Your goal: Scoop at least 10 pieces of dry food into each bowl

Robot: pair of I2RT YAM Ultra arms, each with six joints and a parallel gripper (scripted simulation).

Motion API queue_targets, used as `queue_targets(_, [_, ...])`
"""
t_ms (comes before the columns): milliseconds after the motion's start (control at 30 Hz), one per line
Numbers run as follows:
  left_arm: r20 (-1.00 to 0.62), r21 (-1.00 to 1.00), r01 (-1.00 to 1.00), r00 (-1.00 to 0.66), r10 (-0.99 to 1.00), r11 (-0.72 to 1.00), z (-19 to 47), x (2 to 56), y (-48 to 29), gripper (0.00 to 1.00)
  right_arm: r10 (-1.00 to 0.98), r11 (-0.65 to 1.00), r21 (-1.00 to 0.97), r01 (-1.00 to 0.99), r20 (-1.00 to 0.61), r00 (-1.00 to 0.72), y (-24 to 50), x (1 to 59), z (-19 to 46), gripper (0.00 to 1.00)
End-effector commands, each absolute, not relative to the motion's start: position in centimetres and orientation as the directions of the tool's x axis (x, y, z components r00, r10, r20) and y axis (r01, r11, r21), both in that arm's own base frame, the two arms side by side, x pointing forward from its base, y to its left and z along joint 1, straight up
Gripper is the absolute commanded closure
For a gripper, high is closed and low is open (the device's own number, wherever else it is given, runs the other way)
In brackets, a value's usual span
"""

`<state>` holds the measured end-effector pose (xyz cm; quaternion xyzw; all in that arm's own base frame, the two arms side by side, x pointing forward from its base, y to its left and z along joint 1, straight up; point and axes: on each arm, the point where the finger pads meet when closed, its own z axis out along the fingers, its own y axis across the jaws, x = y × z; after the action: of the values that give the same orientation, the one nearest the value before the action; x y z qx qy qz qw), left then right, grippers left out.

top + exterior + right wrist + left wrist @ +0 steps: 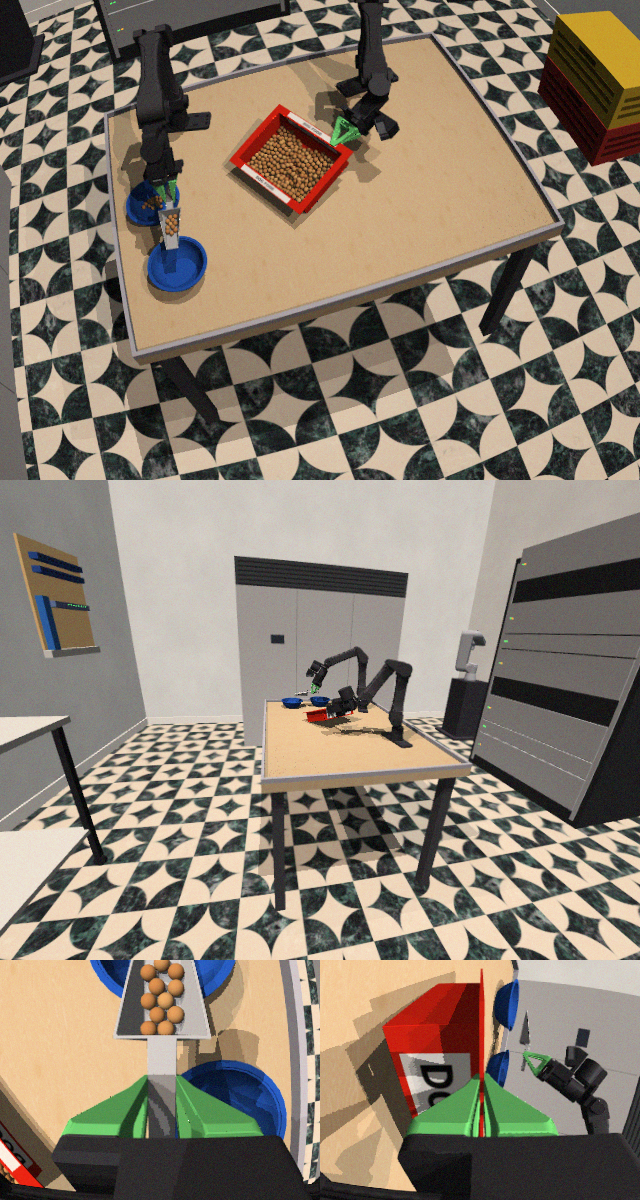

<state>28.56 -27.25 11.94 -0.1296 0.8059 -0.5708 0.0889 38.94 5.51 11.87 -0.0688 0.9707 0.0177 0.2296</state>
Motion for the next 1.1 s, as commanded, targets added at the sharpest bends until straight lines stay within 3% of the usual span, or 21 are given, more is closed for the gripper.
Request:
queue_targets(0, [-0.102,-0.966,0.022,-0.948,-0.302,0.257,16.2,29.7,-27.8,1.00,-0.128,0.989,-0.009,-0.146,-0.534,-0.836,5.6,40.3,15.2,1.00])
queue_targets(1067, [-0.102,-0.966,0.022,-0.948,-0.302,0.257,16.2,29.7,-27.8,1.00,-0.130,0.989,-0.008,-0.145,-0.490,-0.862,5.5,40.0,13.5,1.00])
